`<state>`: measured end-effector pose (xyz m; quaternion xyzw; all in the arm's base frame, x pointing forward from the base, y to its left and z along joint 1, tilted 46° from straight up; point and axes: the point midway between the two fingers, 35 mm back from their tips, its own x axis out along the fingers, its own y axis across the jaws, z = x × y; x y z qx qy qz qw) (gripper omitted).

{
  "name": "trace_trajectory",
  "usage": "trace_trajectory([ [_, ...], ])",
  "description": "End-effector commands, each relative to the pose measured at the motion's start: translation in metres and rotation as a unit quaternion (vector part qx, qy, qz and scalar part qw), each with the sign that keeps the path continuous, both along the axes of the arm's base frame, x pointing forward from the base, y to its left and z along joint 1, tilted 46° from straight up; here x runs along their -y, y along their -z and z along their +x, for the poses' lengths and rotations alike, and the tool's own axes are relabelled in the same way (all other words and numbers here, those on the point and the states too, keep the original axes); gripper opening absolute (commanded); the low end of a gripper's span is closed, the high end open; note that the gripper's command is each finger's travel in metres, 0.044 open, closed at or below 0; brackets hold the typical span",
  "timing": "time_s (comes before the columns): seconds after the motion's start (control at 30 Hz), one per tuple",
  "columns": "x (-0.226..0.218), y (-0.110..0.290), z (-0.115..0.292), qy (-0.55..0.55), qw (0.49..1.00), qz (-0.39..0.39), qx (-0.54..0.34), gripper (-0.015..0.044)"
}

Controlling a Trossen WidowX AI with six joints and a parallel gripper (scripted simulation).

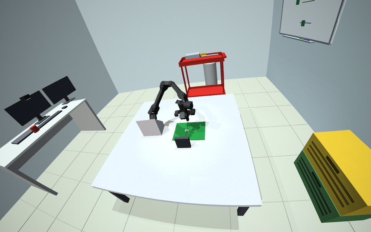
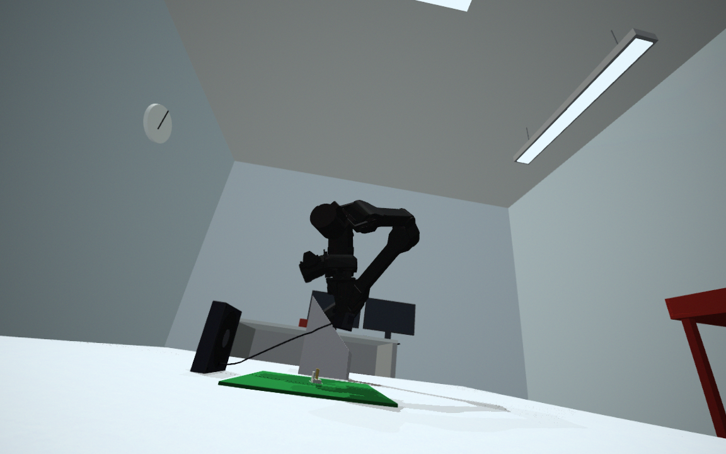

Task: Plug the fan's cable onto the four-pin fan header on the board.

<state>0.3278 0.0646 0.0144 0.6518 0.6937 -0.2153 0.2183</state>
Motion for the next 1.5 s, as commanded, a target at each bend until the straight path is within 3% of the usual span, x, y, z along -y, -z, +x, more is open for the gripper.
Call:
trace_trajectory([
  [0.0,-0.003,0.000,0.008,-0.043,0.998,-0.004,0.048,0.0000],
  [0.43,-0.006,0.000,0.034,-0.192,0.958,-0.016,0.212,0.0000],
  [0.9,-0.012,0.001,0.060,-0.348,0.862,-0.018,0.369,0.0000],
  [1.47,-0.017,0.017,0.059,-0.377,0.845,-0.060,0.374,0.0000],
])
